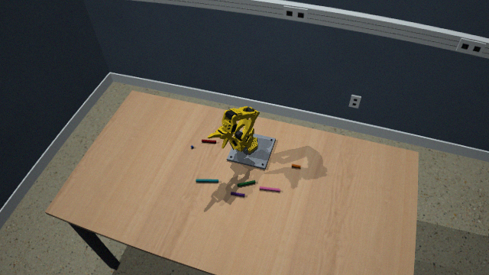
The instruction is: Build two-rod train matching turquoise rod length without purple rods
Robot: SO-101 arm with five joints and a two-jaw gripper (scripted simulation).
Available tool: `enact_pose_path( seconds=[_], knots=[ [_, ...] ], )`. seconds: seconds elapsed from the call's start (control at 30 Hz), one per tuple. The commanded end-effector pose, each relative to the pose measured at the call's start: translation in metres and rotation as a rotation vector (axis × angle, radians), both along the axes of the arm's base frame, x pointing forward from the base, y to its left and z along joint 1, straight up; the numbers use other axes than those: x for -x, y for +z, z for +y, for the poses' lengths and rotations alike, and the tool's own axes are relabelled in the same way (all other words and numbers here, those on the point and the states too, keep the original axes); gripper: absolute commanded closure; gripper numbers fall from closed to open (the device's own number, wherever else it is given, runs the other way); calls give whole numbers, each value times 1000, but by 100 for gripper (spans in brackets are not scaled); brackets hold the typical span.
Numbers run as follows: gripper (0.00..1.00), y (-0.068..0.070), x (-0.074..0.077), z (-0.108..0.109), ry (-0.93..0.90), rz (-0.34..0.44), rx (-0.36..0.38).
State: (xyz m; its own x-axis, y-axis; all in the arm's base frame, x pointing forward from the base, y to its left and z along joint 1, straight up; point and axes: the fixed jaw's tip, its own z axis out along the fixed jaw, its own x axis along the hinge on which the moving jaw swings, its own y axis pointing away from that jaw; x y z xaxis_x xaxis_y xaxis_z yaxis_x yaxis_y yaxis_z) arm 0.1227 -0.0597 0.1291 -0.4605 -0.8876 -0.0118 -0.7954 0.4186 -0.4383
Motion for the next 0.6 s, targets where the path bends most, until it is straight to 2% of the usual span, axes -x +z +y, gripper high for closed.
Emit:
enact_pose_path(
  seconds=[0.0, 0.23, 0.53, 0.57],
  knots=[
    [0, -4, -3, 11, 78, 19, -13],
    [0, -7, -7, 29, 211, 34, -17],
    [0, -8, -7, 32, 238, 37, -18],
    [0, -15, -5, 35, 236, 74, -37]
  ],
)
